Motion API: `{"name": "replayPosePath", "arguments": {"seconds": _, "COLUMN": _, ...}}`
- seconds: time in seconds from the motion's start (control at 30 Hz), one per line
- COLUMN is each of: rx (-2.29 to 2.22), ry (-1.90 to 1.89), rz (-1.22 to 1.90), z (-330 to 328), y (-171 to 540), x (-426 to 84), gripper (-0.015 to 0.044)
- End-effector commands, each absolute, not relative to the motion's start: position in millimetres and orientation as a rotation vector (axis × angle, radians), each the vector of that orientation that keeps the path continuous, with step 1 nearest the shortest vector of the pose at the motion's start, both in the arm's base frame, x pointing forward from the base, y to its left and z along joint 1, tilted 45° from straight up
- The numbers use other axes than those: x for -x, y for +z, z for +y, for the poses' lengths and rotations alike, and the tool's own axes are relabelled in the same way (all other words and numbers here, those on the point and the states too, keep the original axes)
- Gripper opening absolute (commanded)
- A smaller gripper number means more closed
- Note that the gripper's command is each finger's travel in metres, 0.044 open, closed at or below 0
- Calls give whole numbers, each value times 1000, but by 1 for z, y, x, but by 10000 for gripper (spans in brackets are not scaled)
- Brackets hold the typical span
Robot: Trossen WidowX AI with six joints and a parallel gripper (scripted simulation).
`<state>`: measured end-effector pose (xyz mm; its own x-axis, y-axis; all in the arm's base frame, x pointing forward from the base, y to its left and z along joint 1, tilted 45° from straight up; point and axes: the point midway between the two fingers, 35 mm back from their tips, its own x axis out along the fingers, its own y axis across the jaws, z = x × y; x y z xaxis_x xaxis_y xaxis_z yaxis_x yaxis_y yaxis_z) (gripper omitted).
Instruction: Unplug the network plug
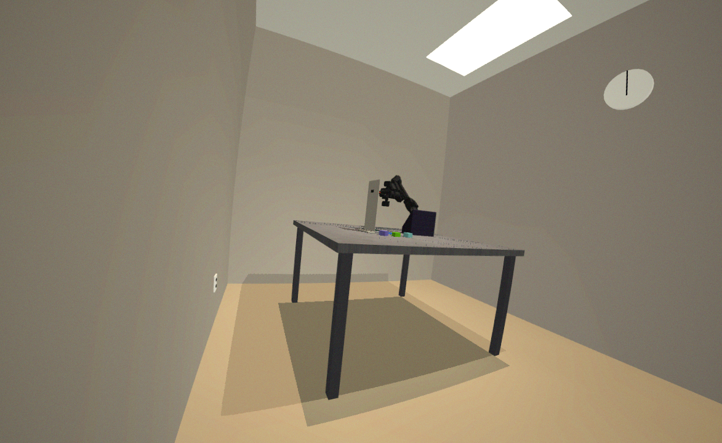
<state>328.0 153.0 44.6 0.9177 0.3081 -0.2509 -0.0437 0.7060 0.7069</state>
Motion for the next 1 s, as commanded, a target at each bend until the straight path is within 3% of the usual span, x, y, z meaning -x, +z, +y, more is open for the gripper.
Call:
{"name": "replayPosePath", "arguments": {"seconds": 0.0, "rx": -768, "ry": 196, "rz": 369, "z": 152, "y": 44, "x": -324, "gripper": 0}}
{"name": "replayPosePath", "arguments": {"seconds": 0.97, "rx": -768, "ry": 196, "rz": 370, "z": 150, "y": 45, "x": -306, "gripper": 0}}
